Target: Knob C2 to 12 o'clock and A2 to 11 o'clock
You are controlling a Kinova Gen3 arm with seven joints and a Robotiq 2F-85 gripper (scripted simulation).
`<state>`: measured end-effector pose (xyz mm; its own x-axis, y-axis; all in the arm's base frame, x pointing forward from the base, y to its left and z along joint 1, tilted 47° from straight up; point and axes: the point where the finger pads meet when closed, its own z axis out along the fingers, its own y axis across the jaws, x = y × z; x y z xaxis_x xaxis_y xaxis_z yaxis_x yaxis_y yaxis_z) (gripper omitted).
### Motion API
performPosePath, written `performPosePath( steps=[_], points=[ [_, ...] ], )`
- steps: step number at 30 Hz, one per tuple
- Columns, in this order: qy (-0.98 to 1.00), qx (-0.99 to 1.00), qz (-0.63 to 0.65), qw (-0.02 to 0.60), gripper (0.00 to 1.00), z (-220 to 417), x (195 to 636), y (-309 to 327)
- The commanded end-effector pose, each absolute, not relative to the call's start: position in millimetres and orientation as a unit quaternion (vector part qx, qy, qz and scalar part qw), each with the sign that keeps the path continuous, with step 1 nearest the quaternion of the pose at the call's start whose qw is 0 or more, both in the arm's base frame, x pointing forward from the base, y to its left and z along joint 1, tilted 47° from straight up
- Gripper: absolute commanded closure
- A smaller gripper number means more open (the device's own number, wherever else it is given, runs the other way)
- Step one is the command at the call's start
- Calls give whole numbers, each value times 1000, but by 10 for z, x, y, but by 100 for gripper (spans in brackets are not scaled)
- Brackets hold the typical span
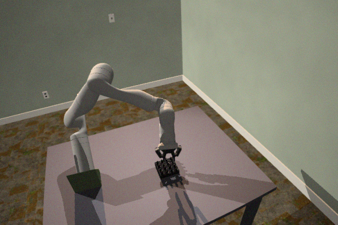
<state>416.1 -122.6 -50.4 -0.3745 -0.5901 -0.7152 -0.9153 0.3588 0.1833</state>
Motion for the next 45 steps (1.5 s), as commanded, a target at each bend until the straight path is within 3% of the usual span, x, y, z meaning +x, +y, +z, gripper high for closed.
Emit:
performPosePath(
  steps=[1, 20, 45],
  points=[
    [777, -484, 290, 279, 0, -466, 4160, -1281],
    [777, -484, 290, 279, 0, 190, 4013, -1980],
    [777, -484, 290, 279, 0, 253, 3998, -2048]
  ],
)
